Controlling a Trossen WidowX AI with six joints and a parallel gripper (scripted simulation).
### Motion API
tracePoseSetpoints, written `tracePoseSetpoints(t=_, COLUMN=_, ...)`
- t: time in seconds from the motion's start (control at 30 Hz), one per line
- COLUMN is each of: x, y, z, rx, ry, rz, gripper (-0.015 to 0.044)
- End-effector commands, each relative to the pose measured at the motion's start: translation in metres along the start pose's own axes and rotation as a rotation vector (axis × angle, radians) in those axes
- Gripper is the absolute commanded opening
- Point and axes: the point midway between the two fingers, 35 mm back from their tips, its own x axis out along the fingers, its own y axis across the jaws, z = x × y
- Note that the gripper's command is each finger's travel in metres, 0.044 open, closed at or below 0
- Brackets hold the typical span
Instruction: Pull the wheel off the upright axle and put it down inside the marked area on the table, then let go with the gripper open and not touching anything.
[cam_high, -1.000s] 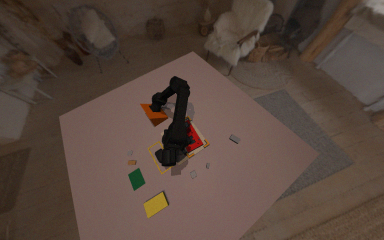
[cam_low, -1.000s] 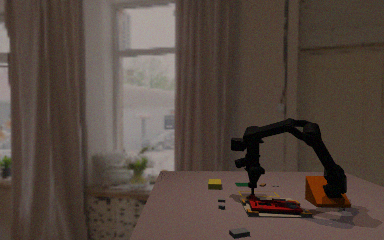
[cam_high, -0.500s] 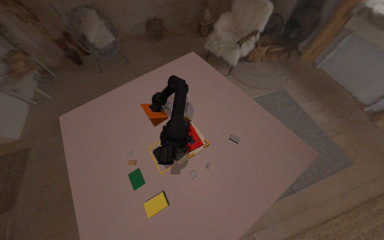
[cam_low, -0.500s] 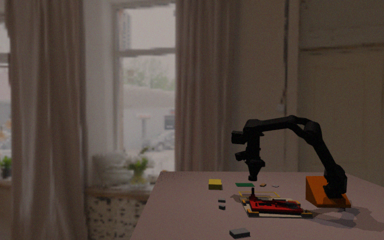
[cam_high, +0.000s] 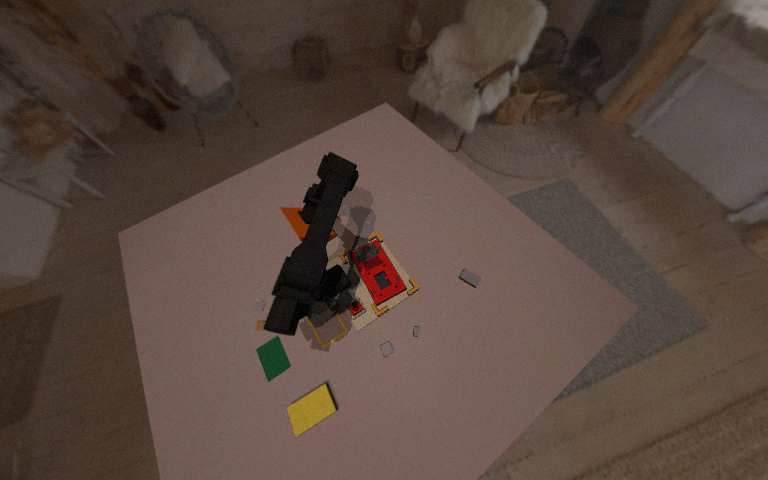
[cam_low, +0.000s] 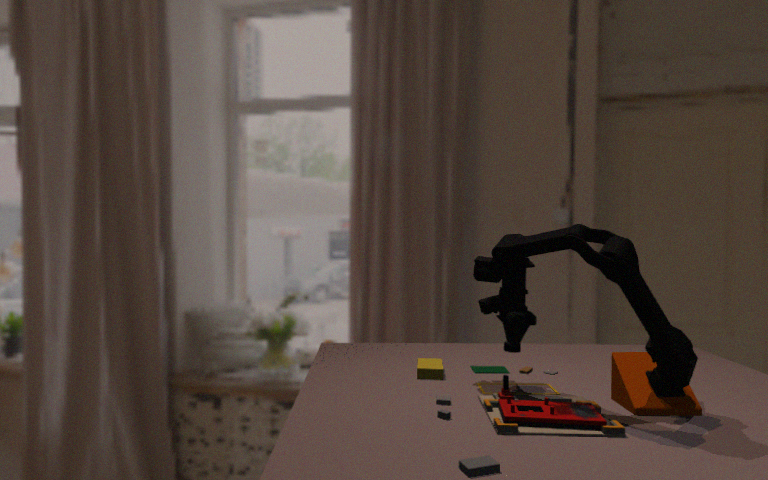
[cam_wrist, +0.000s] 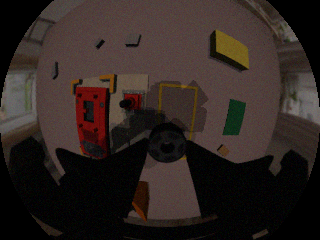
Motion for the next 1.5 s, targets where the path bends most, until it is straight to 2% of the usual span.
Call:
tracePoseSetpoints(t=0.0, x=0.002, y=-0.021, z=-0.015, rx=-0.003, ry=0.011, rz=0.004, gripper=0.0000)
tracePoseSetpoints(t=0.53, x=0.027, y=-0.029, z=-0.020, rx=-0.004, ry=0.011, rz=0.005, gripper=0.0000)
tracePoseSetpoints(t=1.0, x=0.104, y=-0.027, z=-0.021, rx=-0.005, ry=0.010, rz=0.007, gripper=0.0000)
tracePoseSetpoints(t=1.17, x=0.107, y=-0.027, z=-0.022, rx=-0.005, ry=0.010, rz=0.008, gripper=0.0000)
tracePoseSetpoints(t=1.47, x=0.104, y=-0.027, z=-0.022, rx=-0.012, ry=0.015, rz=0.004, gripper=0.0236)
